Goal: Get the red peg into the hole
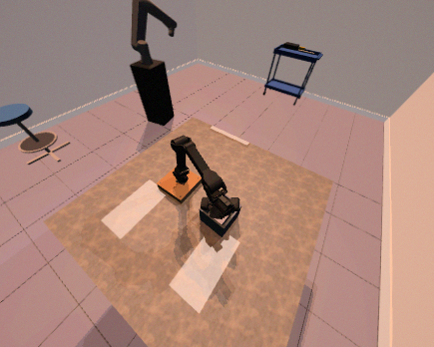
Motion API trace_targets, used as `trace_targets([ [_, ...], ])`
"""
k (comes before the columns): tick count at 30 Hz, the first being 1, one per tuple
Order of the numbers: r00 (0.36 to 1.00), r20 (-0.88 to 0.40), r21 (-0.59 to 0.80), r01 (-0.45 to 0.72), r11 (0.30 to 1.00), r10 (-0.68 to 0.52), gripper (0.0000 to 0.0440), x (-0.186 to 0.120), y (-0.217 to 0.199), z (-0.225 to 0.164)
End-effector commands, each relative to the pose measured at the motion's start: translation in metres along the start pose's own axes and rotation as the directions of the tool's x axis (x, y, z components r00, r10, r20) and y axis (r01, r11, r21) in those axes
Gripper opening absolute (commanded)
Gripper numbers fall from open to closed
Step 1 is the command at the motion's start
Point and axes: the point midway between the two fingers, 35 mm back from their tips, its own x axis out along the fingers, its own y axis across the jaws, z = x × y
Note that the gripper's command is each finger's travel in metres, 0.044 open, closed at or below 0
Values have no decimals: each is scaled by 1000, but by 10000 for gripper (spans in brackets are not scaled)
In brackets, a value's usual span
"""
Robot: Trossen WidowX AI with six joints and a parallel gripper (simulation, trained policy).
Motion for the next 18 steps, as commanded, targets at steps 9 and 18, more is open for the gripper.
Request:
trace_targets([
  [9, 992, -30, -20, -124, 992, 123, 230, -30, 19, 8],
  [18, 976, -25, -67, -218, 974, 216, 261, -60, 35, 19],
])
